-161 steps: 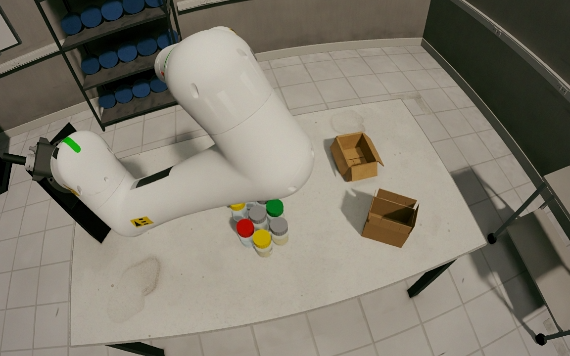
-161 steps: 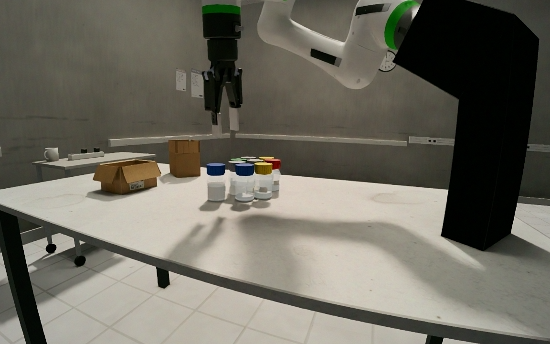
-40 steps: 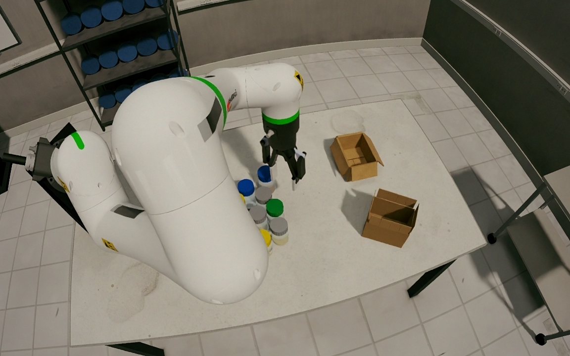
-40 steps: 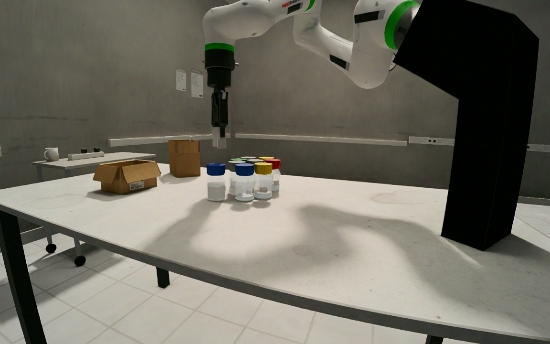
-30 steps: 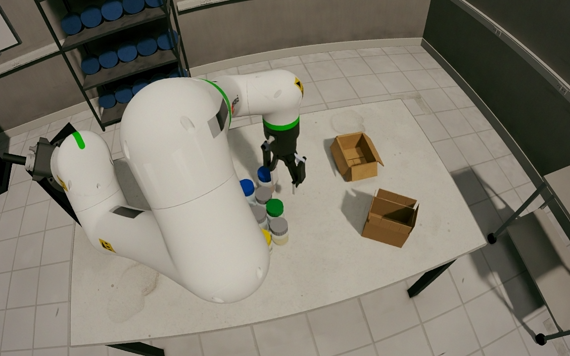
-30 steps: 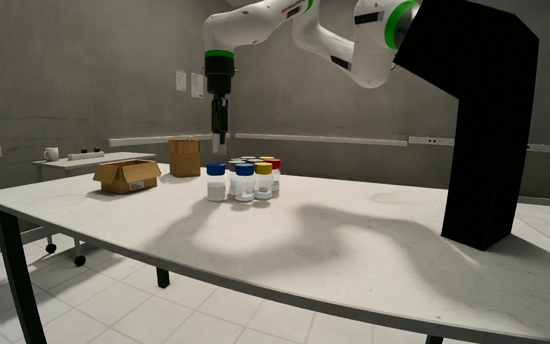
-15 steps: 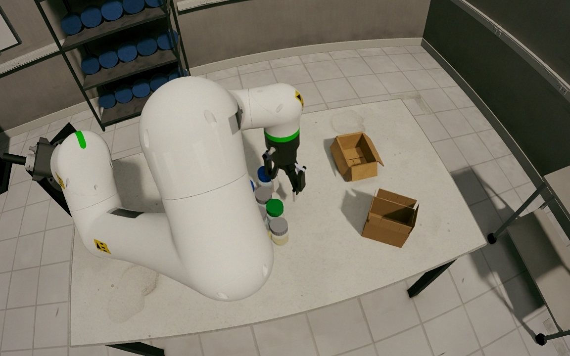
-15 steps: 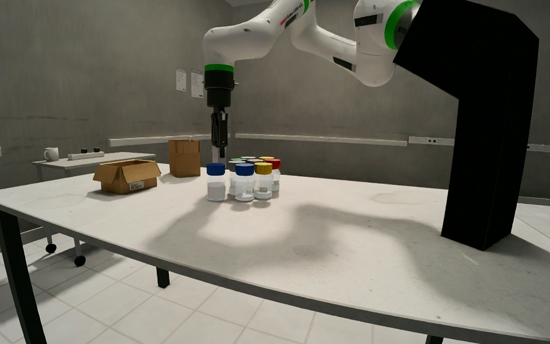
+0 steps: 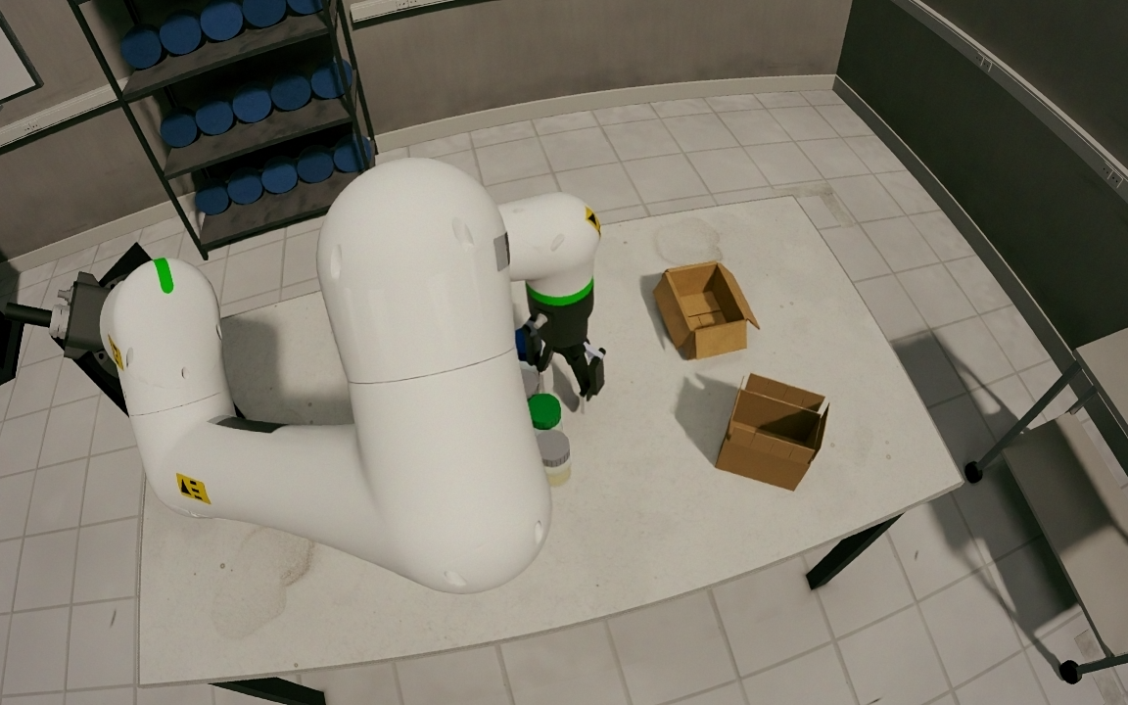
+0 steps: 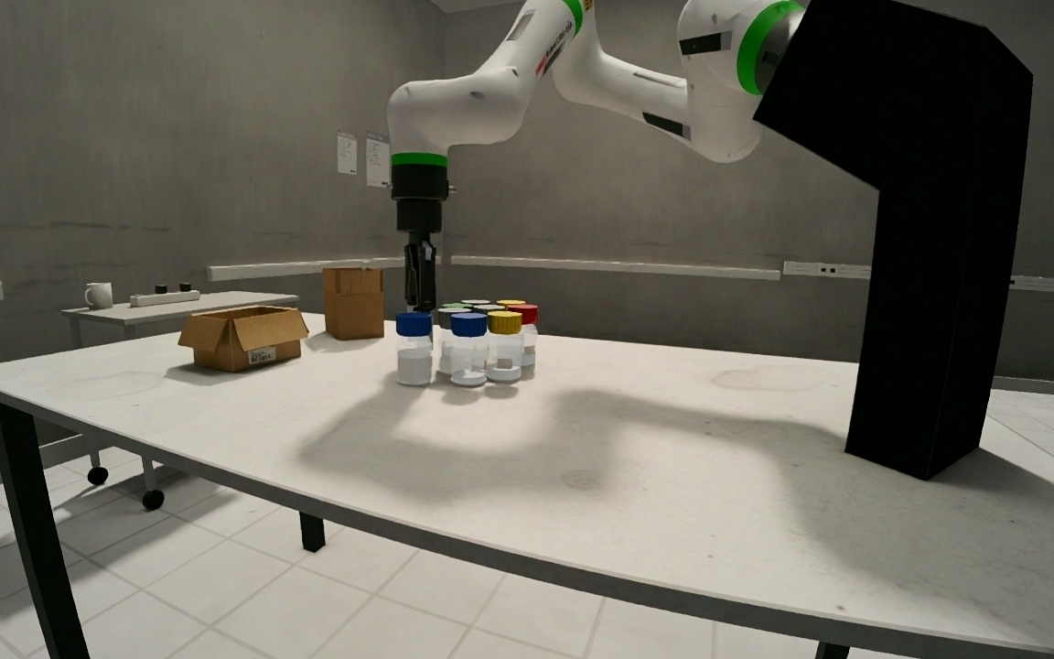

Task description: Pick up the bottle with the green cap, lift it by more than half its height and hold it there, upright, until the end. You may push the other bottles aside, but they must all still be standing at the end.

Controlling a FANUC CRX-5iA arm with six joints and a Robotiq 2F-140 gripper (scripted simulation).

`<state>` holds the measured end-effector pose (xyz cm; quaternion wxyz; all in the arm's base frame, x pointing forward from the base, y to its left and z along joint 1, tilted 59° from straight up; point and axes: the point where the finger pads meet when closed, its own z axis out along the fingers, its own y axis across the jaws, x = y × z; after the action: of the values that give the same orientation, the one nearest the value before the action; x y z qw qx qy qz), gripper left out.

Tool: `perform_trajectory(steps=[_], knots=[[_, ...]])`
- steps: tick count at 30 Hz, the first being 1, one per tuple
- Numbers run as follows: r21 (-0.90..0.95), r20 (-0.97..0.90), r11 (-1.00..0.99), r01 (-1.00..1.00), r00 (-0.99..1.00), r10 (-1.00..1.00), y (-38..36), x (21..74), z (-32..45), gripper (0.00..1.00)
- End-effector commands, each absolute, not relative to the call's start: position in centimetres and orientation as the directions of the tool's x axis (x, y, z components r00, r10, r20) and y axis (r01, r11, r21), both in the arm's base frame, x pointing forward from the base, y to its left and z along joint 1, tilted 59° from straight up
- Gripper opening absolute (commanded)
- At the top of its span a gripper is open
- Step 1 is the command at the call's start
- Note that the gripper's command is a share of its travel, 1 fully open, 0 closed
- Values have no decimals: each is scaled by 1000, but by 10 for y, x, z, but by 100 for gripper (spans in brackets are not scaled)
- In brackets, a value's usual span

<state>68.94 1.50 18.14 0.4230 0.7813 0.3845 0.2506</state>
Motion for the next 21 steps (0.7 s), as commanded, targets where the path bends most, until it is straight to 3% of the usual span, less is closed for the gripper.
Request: perform_trajectory(steps=[1, 21], knots=[[854, 67, -346, 389, 578, 813, 14, 692, 180, 51], [854, 67, -346, 388, 578, 813, 0, 700, 171, 51]])
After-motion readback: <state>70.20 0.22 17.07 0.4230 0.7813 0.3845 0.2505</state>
